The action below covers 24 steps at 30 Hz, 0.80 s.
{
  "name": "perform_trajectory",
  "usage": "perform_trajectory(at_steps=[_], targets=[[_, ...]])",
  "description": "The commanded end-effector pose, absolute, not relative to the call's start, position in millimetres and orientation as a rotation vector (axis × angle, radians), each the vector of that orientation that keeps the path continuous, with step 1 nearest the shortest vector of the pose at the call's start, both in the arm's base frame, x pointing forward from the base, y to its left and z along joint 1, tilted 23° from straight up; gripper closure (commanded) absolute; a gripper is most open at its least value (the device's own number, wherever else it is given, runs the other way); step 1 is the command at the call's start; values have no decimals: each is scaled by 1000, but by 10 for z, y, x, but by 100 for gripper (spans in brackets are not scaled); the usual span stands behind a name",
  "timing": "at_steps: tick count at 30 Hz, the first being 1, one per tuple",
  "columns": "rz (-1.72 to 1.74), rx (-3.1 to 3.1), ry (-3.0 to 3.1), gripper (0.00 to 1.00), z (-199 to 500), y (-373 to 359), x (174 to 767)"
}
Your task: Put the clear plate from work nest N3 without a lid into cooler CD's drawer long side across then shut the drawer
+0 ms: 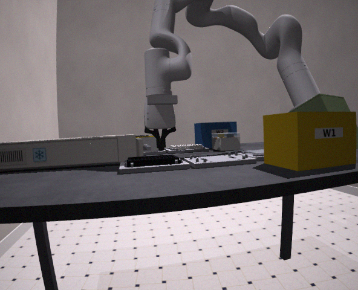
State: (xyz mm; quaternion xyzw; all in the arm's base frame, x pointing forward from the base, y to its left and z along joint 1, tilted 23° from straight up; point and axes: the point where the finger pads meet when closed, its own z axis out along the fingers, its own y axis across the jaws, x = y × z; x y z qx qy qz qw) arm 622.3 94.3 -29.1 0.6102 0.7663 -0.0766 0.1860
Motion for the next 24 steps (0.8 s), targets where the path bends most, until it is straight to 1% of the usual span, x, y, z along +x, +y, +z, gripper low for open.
perform_trajectory(at_steps=[1, 15, 24], targets=[[-212, 1717, 2157, 100, -293, 927, 6147], [-212, 1717, 2157, 100, -316, 878, 5954], [-212, 1717, 2157, 100, -317, 876, 5946]])
